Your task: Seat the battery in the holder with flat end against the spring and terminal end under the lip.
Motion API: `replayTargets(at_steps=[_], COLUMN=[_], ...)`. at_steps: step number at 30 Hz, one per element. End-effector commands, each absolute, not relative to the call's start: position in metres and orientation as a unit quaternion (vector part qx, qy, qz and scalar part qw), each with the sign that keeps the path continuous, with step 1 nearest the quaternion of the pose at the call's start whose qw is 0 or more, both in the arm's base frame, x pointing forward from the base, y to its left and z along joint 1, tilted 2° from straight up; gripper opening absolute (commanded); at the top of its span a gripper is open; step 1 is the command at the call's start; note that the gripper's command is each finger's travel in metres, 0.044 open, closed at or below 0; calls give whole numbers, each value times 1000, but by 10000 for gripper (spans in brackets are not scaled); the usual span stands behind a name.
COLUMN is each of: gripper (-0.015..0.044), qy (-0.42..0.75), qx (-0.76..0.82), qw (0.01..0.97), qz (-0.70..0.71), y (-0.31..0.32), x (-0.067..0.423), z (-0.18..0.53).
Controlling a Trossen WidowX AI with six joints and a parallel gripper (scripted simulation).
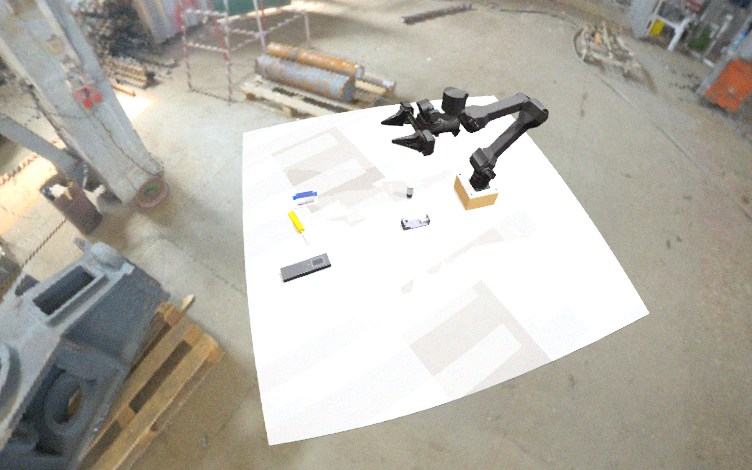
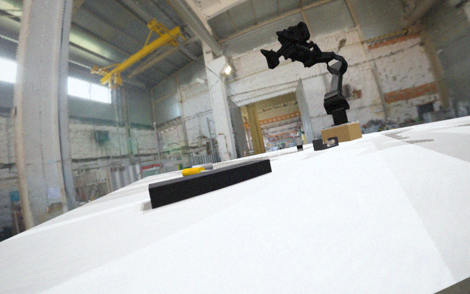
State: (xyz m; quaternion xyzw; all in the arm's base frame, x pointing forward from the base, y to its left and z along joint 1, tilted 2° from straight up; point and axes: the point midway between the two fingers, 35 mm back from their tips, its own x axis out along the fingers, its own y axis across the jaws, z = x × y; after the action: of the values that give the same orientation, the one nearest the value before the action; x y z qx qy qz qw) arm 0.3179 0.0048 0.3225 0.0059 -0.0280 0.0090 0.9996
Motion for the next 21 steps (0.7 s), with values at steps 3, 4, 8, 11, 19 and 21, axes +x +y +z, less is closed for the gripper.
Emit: replayTargets(at_steps=[3,4,8,11,19,21], gripper=[321,295,190,111,0,0], qy=[54,111,293,391,588,625], qx=[-44,-76,-171,-213,-267,-268], qw=[998,991,940,893,739,694], qz=[1,1,27,61,194,236], y=[-2,-6,-21,-28,-38,-38], x=[327,330,322,305,241,221], z=[289,266,193,157,98,91])
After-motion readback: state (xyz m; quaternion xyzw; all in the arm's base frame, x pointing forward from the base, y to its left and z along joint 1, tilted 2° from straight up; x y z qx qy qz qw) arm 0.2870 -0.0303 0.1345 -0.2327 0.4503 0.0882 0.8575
